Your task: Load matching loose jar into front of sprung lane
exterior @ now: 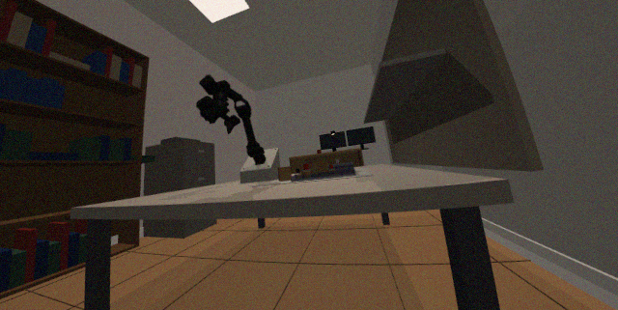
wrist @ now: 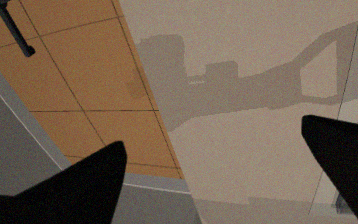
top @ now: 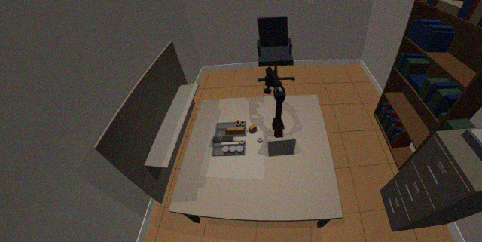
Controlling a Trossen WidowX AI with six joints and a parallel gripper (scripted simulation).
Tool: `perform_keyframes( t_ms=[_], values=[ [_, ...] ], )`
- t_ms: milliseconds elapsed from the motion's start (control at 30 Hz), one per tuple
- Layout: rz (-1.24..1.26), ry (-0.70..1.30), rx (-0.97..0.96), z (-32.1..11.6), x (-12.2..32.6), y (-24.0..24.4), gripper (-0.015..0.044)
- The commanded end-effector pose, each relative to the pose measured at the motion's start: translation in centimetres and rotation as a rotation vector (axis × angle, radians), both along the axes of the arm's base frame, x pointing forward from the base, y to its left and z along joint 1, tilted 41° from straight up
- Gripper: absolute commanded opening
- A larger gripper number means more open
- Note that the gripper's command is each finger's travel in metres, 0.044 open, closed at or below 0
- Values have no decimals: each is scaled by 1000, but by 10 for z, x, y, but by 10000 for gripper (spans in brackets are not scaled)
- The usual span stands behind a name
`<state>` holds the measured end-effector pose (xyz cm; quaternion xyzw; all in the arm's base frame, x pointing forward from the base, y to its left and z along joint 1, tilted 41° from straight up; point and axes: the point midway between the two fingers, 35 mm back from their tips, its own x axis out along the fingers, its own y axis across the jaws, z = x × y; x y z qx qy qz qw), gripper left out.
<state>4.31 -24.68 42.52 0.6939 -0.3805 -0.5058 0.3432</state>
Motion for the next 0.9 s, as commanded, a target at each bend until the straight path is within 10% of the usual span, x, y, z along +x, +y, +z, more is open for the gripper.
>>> perform_keyframes(
  t_ms=[0, 467, 867],
  values=[
    [191, 178, 87, -45, 40, -7, 440],
    [997, 953, 203, -214, 165, 64, 440],
    [1715, 1948, -11, -342, 154, 167, 440]
  ],
)
